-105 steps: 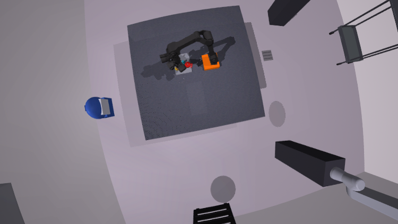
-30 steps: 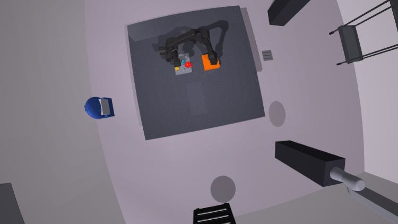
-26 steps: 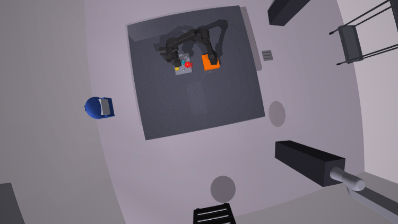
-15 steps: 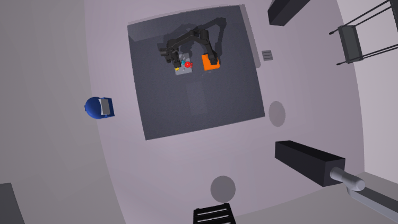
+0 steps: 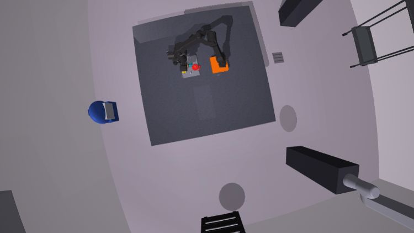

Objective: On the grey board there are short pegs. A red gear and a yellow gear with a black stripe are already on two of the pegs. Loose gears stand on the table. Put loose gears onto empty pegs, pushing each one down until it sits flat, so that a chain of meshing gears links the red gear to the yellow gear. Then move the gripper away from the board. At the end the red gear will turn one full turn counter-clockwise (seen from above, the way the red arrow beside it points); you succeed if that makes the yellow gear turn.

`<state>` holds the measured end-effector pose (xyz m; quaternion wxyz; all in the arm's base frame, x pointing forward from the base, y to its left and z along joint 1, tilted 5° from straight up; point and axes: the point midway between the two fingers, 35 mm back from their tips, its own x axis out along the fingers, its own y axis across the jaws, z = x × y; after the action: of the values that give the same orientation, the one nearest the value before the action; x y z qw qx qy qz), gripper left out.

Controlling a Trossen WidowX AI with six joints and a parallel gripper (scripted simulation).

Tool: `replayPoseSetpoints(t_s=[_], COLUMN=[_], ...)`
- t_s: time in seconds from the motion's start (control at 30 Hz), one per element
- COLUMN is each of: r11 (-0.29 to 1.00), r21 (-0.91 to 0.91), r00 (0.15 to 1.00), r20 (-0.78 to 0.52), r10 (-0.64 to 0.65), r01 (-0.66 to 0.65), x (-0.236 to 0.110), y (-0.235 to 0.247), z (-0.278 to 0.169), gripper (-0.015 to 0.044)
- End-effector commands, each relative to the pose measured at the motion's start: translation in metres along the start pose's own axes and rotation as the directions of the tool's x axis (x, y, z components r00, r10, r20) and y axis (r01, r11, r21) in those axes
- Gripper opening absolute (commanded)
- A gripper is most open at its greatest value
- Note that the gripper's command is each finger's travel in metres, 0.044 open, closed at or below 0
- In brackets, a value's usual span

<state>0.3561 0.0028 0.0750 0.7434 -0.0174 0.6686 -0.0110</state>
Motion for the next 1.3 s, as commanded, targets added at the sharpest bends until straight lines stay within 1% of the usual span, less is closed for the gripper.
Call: replayPoseSetpoints(t_s=[0.0,0.43,0.6,0.73,0.93,1.1,1.13,1.27], r11=[1.0,0.978,0.964,0.963,0.978,0.987,0.989,0.993], r21=[0.012,-0.209,-0.266,-0.268,-0.21,-0.163,-0.147,-0.122], r00=[1.0,1.0,1.0,1.0,1.0,1.0,1.0,1.0], r20=[-0.001,-0.001,-0.001,-0.001,-0.001,-0.001,-0.001,-0.001], r10=[0.004,0.005,0.004,0.004,0.005,0.005,0.005,0.005], r01=[-0.004,-0.005,-0.005,-0.005,-0.005,-0.005,-0.005,-0.005], x=[0.0007,0.0039,0.0051,0.0058,0.0069,0.0042,0.0033,-0.002], y=[0.0003,0.0011,0.0002,0.0001,0.001,0.0009,0.0009,0.0008], z=[0.0003,-0.0006,-0.0005,0.0002,0.0005,0.0004,0.0004,0.0006], gripper=[0.0,0.0,0.0,0.0,0.0,0.0131,0.014,0.014])
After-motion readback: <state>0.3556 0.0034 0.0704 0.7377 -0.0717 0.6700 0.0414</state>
